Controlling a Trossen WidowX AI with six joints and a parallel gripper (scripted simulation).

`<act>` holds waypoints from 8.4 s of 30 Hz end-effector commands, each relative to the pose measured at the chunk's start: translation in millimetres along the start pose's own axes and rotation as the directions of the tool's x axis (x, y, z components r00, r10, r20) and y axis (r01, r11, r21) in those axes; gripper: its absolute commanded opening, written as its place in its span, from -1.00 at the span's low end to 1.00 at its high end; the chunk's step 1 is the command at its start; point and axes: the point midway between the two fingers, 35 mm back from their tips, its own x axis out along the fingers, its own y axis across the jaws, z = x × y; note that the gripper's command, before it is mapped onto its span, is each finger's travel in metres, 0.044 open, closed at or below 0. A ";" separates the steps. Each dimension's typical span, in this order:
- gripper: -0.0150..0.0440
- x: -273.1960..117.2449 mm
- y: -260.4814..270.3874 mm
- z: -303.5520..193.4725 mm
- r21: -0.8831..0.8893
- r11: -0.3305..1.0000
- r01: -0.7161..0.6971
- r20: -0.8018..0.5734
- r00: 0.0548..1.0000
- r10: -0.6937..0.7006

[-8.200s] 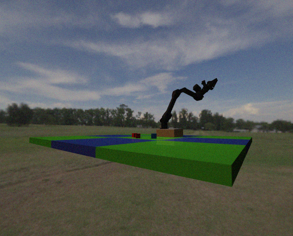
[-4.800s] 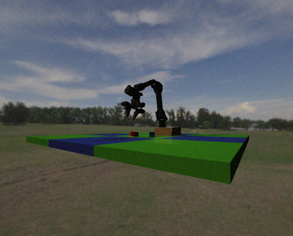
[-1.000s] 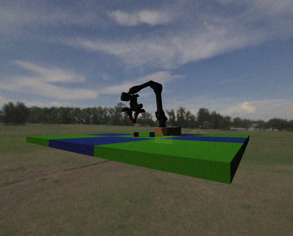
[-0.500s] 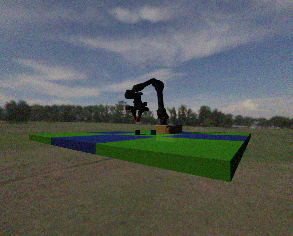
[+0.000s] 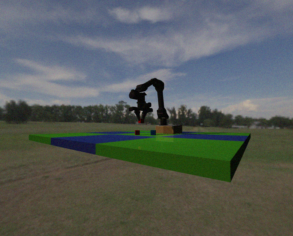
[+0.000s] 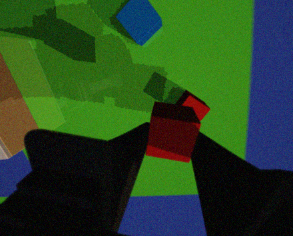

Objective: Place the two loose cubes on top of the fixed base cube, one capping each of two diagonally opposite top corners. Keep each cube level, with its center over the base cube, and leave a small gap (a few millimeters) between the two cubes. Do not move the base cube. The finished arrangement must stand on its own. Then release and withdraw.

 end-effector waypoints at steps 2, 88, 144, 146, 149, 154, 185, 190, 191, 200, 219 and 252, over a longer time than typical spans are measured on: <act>-0.14 4.3 4.6 16.1 -0.001 1.000 -0.001 -0.005 1.000 0.001; 0.13 51.3 49.1 108.6 -0.019 1.000 -0.002 0.004 1.000 0.002; 0.41 -21.5 -30.3 -6.2 0.417 0.909 0.006 -0.005 1.000 -0.005; 0.41 -21.5 -30.3 -6.2 0.417 0.909 0.006 -0.005 1.000 -0.005; 0.41 -5.9 -31.4 -5.9 0.418 0.908 0.006 -0.004 1.000 -0.005; 0.41 39.1 -30.5 -6.5 0.417 0.909 0.006 -0.005 1.000 -0.004; 0.41 84.4 -30.5 -6.8 0.417 0.909 0.006 -0.005 1.000 -0.004; 0.32 88.5 -30.3 -6.9 0.417 0.909 0.006 -0.005 1.000 -0.004; 0.23 88.5 -30.3 -6.9 0.417 0.909 0.006 -0.005 1.000 -0.004; -0.14 86.5 -30.7 -6.8 0.417 0.909 0.006 -0.005 1.000 -0.004; -0.14 28.4 -36.0 -5.6 0.417 0.909 0.006 -0.005 1.000 -0.005; -0.14 -17.7 -6.4 25.0 0.252 0.968 0.003 -0.003 1.000 -0.002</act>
